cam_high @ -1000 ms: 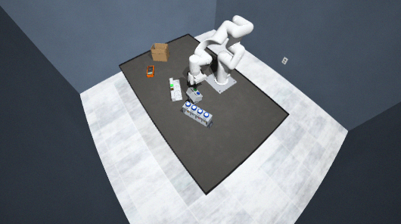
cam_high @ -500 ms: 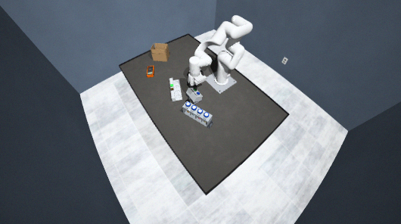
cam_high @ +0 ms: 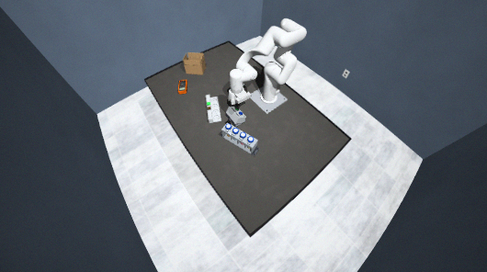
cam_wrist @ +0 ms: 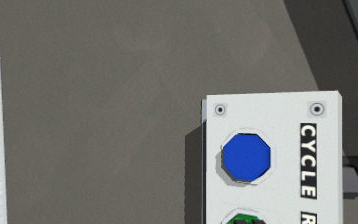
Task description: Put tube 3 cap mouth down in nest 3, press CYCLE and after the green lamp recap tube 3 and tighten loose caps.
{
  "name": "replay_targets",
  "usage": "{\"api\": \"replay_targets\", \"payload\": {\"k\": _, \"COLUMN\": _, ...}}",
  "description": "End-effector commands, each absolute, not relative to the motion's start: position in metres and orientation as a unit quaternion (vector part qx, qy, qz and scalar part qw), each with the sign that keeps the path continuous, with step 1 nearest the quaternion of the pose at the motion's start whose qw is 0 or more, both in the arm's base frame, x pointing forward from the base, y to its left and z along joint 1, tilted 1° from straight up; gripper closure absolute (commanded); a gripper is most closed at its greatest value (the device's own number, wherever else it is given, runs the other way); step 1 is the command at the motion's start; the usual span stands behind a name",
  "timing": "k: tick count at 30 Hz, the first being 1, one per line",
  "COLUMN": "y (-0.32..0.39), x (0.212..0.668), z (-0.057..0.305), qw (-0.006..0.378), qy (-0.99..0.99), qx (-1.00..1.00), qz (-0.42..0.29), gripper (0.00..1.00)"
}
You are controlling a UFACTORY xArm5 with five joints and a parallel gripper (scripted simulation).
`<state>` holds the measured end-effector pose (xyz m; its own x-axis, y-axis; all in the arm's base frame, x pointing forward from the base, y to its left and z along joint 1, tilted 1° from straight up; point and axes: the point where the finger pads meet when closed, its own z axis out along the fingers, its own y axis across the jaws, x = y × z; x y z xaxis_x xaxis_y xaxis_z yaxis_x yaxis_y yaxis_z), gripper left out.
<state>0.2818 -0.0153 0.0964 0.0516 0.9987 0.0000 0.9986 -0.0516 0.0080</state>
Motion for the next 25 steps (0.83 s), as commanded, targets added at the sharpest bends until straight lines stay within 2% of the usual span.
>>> {"api": "replay_targets", "payload": {"k": 1, "y": -0.0153, "x": 0.283, "z": 0.096, "qw": 0.008, "qy": 0.689, "qx": 0.725, "qz": 0.0, "gripper": 1.0}}
{"api": "replay_targets", "payload": {"k": 25, "y": -0.0154, "x": 0.2831, "z": 0.0886, "qw": 0.008, "qy": 0.689, "qx": 0.725, "qz": 0.0, "gripper": 1.0}}
